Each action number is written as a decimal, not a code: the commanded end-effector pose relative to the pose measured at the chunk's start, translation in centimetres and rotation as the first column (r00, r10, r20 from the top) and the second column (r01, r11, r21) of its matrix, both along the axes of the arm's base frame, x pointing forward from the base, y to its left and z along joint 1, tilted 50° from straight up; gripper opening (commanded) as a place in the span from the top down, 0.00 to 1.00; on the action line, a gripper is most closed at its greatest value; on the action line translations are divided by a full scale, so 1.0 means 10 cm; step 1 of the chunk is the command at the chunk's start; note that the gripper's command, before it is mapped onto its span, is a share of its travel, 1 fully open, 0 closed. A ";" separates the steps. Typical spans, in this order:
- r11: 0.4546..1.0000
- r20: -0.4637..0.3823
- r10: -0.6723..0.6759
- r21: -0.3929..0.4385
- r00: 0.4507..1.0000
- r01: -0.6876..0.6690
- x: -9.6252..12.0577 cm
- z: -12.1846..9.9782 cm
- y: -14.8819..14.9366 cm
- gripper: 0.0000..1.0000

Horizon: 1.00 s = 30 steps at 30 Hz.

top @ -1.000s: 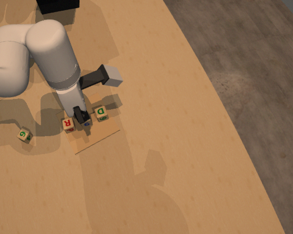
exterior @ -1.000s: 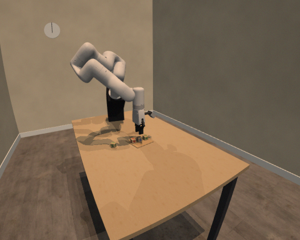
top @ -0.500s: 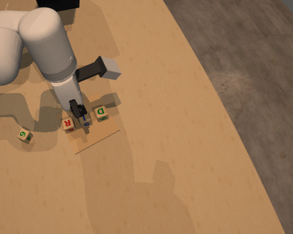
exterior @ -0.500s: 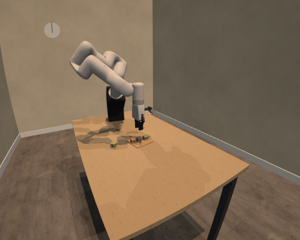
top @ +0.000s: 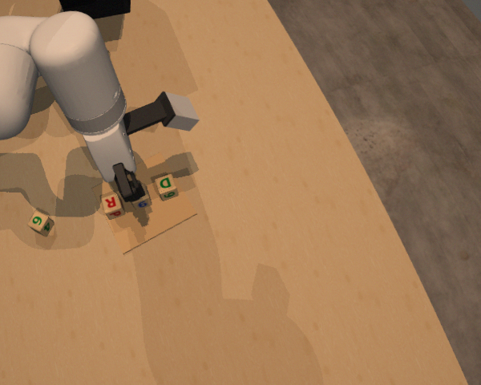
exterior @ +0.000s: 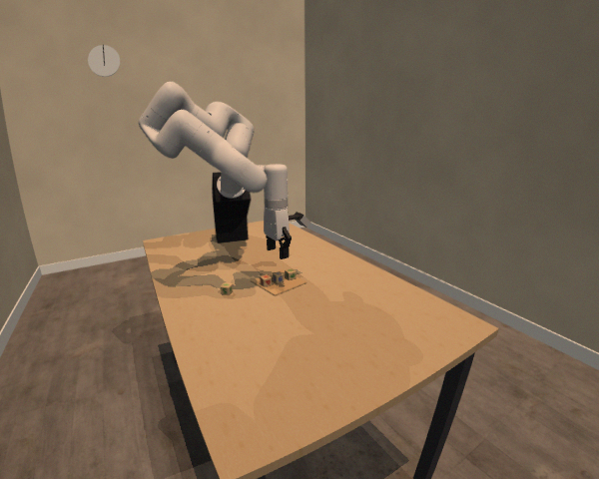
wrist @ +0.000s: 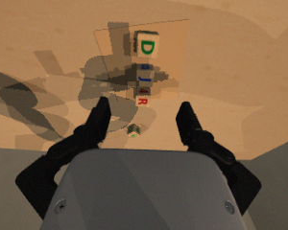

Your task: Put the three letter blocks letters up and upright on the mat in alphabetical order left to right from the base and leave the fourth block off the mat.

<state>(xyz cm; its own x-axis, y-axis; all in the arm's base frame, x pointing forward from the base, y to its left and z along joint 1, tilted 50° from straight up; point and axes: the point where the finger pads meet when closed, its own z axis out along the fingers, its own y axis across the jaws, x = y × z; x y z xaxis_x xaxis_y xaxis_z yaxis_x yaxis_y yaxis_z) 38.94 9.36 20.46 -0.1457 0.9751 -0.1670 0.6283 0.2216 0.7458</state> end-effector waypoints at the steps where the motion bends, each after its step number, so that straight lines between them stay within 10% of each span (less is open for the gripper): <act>1: 1.000 0.001 0.001 0.000 1.000 -0.001 0.00 0.01 0.00 0.00; 30: 1.000 0.001 0.001 0.000 1.000 -0.001 -0.26 0.22 0.00 0.00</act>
<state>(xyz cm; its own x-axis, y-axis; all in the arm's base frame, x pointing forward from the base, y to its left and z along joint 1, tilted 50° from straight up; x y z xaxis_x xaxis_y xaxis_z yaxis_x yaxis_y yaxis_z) 36.92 9.41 22.19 -0.1455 0.9751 -0.1675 0.6265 0.2219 0.7472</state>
